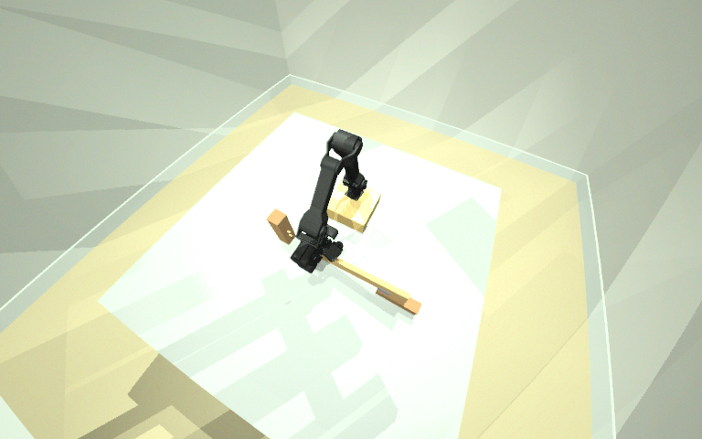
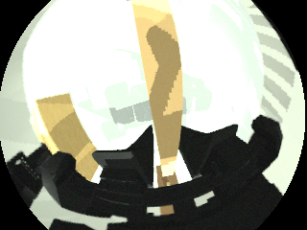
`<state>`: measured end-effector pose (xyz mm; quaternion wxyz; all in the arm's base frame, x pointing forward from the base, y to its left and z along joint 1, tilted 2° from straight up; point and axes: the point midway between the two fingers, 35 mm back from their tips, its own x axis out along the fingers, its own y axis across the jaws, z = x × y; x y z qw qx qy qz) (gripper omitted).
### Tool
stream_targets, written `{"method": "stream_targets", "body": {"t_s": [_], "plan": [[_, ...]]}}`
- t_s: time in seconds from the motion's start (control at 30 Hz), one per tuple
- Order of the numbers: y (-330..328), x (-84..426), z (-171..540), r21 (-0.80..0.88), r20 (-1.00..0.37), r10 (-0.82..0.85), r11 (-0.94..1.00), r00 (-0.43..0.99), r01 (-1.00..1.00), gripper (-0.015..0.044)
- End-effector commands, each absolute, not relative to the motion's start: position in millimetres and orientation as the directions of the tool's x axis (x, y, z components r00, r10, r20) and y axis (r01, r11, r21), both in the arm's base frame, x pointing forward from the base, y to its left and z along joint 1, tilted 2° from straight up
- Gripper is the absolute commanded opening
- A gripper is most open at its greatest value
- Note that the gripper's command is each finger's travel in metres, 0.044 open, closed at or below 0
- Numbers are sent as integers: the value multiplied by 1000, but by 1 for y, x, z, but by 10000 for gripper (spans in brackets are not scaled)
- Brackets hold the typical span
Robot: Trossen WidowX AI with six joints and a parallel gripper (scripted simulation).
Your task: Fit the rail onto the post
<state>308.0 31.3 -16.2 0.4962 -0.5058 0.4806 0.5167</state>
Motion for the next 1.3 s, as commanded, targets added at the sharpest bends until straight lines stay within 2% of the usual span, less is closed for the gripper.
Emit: {"method": "stream_targets", "body": {"t_s": [0.0,0.23,1.27], "plan": [[31,308,-17,-6,-1000,22,-47,5,-999,59],[31,308,-17,-6,-1000,22,-47,5,-999,0],[31,309,-6,-6,-1000,22,-47,5,-999,0]]}}
